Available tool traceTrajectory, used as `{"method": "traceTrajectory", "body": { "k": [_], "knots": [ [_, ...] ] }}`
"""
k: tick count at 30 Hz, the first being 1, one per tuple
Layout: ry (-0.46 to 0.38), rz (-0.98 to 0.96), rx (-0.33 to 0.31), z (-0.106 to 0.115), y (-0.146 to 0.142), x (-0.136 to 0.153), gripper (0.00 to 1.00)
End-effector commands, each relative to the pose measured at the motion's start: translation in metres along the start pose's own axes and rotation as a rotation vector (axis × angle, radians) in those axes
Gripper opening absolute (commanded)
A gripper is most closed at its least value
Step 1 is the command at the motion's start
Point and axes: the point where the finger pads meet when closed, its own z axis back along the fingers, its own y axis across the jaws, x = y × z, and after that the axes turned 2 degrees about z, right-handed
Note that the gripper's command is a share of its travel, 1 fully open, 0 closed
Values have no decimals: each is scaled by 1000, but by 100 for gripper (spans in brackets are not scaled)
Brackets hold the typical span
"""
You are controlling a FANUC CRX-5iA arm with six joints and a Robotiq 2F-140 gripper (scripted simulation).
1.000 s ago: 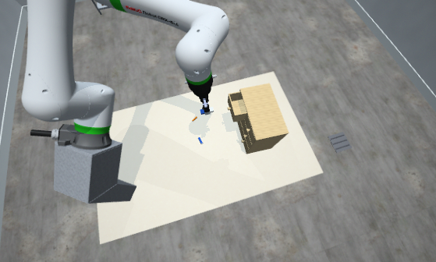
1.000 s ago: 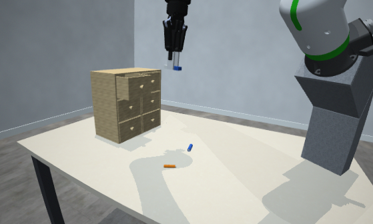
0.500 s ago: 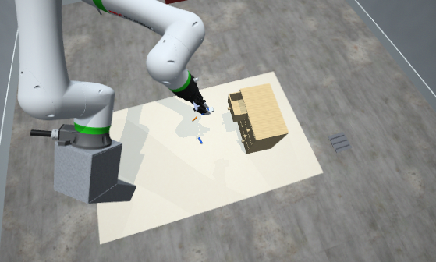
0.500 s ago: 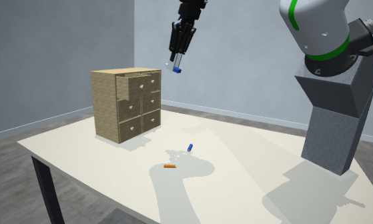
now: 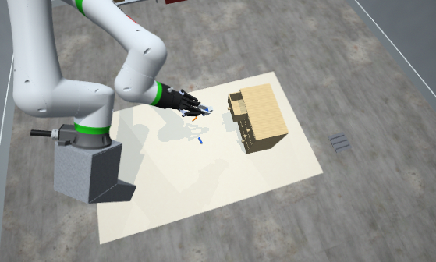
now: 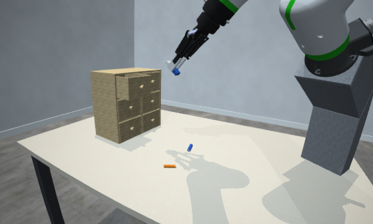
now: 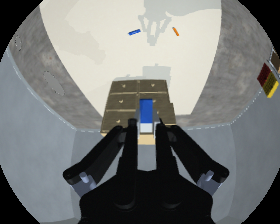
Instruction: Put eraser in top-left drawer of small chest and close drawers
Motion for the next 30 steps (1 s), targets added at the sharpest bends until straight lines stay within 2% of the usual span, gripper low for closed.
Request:
{"method": "traceTrajectory", "body": {
  "k": [1, 8, 18, 30],
  "knots": [
    [-142, 4, 12, 0, 1, -4, 11],
    [-266, 3, 8, 1, 2, -8, 11],
    [-323, 2, 6, 1, 2, -9, 11],
    [-331, 3, 6, 1, 1, -9, 11]
  ]
}}
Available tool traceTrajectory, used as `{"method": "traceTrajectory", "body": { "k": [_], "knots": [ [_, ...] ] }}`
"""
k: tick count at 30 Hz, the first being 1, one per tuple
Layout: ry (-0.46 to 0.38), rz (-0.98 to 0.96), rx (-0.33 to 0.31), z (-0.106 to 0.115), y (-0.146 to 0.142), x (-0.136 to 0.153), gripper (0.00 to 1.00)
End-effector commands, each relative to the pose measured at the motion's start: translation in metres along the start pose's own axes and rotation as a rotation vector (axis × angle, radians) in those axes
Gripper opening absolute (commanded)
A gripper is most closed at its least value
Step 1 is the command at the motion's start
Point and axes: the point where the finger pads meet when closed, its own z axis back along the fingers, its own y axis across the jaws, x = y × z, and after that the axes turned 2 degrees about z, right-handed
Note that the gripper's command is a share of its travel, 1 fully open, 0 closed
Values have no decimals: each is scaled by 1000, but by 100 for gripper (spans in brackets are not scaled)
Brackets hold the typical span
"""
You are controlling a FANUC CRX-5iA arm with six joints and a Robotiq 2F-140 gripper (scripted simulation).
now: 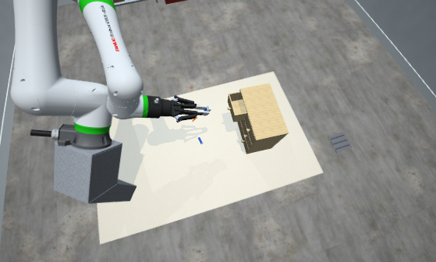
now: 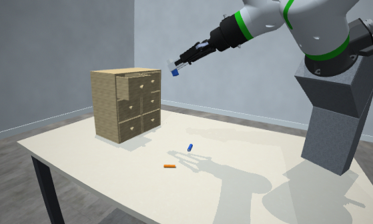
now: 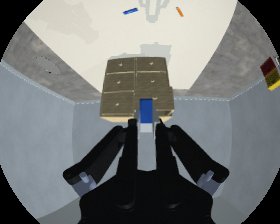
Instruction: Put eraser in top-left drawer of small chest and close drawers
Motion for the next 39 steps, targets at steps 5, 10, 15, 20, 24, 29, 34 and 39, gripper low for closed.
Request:
{"method": "traceTrajectory", "body": {
  "k": [5, 10, 15, 20, 24, 29, 34, 39],
  "knots": [
    [0, 0, 0, -1, 0, 1, 11],
    [0, 0, 0, -4, 0, 2, 11],
    [0, 0, 0, -6, 0, 4, 11],
    [0, 0, 0, -13, 0, 8, 11],
    [0, 0, 0, -21, -1, 12, 11],
    [0, 0, 0, -34, -1, 20, 11],
    [0, 0, 0, -43, -1, 25, 11],
    [0, 0, 0, -62, -1, 36, 11]
  ]
}}
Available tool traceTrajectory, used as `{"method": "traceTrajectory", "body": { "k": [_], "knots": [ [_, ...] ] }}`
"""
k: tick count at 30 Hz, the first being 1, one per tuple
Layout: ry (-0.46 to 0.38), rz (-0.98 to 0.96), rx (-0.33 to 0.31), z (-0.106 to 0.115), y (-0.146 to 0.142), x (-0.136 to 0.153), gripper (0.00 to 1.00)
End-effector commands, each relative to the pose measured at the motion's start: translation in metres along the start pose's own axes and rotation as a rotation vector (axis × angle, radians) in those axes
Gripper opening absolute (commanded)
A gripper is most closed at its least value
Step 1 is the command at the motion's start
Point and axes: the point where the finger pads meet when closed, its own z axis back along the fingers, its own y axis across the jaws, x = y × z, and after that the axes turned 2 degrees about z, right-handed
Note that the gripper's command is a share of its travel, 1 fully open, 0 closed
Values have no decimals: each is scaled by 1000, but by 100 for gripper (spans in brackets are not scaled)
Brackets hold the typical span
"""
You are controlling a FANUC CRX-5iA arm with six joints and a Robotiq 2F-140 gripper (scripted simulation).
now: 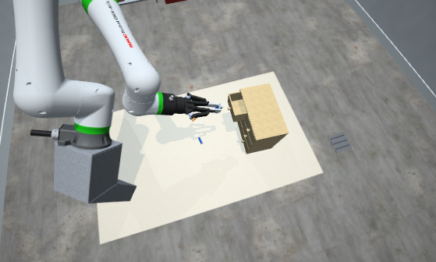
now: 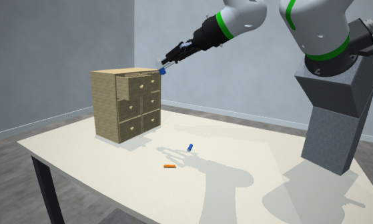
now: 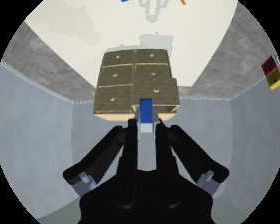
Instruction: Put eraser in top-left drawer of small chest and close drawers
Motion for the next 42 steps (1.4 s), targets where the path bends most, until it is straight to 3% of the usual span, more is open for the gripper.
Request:
{"method": "traceTrajectory", "body": {
  "k": [1, 24, 42],
  "knots": [
    [0, 0, -1, -14, -1, 8, 11],
    [0, 0, -1, -84, -2, 48, 11],
    [0, 0, -1, -98, -2, 56, 11]
  ]
}}
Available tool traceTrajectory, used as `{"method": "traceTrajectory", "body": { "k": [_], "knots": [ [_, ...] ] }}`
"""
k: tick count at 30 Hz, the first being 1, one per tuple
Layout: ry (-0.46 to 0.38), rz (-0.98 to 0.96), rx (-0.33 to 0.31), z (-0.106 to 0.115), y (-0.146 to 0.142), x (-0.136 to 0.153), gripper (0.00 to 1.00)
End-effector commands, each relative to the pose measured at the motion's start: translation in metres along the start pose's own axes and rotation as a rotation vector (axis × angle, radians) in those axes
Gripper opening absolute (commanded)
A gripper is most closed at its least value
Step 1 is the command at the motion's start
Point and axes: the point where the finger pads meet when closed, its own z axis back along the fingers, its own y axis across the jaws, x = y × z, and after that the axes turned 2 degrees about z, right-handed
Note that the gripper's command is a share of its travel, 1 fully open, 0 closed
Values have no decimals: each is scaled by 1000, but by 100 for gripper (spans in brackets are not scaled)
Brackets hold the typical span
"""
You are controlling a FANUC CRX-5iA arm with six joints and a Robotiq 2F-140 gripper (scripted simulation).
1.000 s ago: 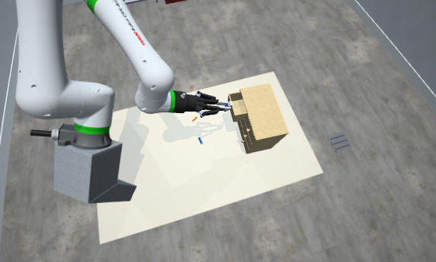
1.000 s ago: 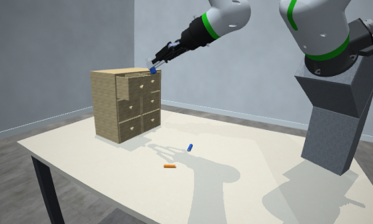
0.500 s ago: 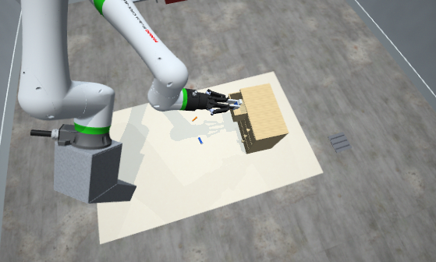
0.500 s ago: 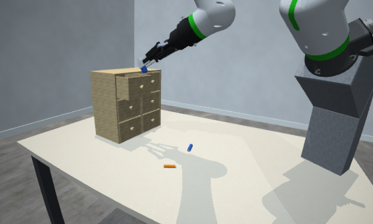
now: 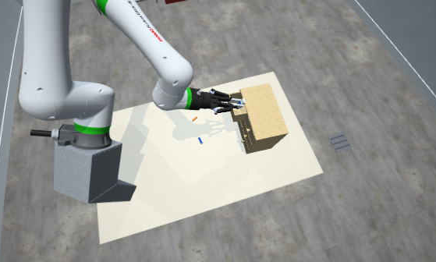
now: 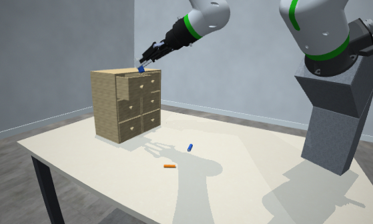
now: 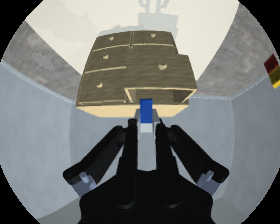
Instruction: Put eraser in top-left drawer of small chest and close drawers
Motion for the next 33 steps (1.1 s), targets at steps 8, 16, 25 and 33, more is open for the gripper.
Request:
{"method": "traceTrajectory", "body": {
  "k": [8, 16, 25, 33],
  "knots": [
    [0, 0, 0, 0, 0, 0, 11],
    [0, 0, 0, 0, 0, 0, 11],
    [0, 0, 0, 0, 0, 0, 11],
    [0, 0, 0, 0, 0, 0, 21]
  ]
}}
